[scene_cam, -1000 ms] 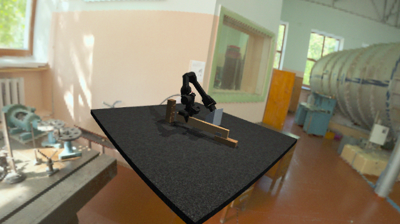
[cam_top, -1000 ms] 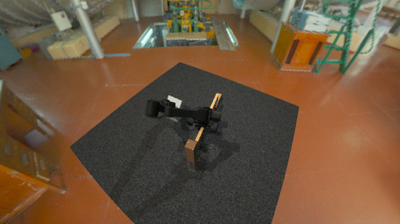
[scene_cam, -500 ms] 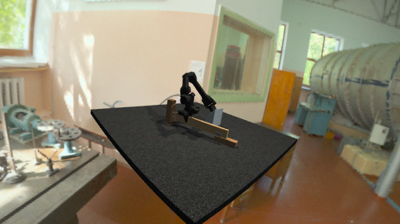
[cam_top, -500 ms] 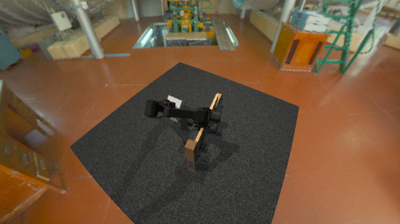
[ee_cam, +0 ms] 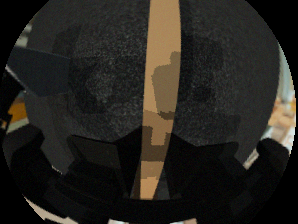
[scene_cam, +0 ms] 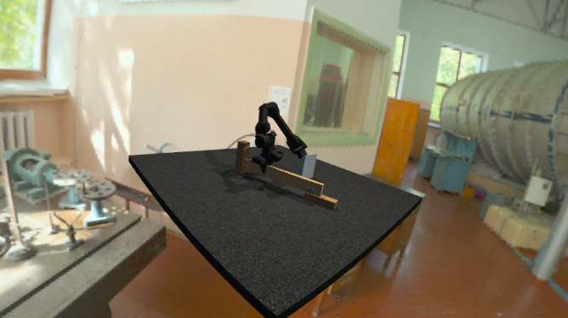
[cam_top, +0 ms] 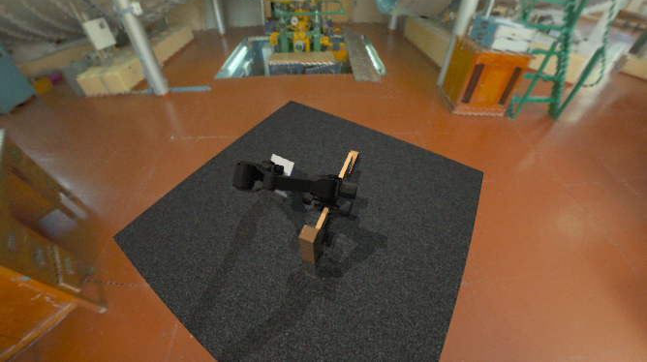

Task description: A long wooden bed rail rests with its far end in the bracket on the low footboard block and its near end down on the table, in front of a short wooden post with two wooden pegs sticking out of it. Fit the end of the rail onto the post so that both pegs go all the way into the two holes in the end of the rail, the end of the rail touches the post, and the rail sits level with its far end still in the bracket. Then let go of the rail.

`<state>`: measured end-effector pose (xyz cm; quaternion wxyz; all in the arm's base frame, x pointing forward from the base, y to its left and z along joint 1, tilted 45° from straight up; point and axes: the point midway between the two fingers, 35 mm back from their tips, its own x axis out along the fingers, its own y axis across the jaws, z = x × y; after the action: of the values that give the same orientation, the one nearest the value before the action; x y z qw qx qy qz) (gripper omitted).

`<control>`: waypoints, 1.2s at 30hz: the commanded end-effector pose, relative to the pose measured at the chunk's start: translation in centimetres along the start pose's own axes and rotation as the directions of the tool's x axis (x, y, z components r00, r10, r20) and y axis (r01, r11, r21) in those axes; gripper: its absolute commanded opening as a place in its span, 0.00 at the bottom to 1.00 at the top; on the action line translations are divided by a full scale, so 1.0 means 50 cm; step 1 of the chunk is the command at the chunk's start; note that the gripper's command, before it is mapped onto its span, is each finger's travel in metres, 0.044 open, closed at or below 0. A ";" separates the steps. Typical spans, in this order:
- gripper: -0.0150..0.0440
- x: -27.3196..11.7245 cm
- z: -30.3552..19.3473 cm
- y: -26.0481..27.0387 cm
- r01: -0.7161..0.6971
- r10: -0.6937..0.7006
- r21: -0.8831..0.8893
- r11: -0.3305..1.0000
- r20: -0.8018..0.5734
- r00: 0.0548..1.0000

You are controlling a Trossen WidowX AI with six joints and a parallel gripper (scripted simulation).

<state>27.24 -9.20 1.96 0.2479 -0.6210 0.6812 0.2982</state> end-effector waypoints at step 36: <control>0.25 -0.007 -0.029 -0.003 0.011 -0.011 0.002 1.000 0.000 1.000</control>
<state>27.26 -9.97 2.73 0.2479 -0.6210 0.6813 0.2980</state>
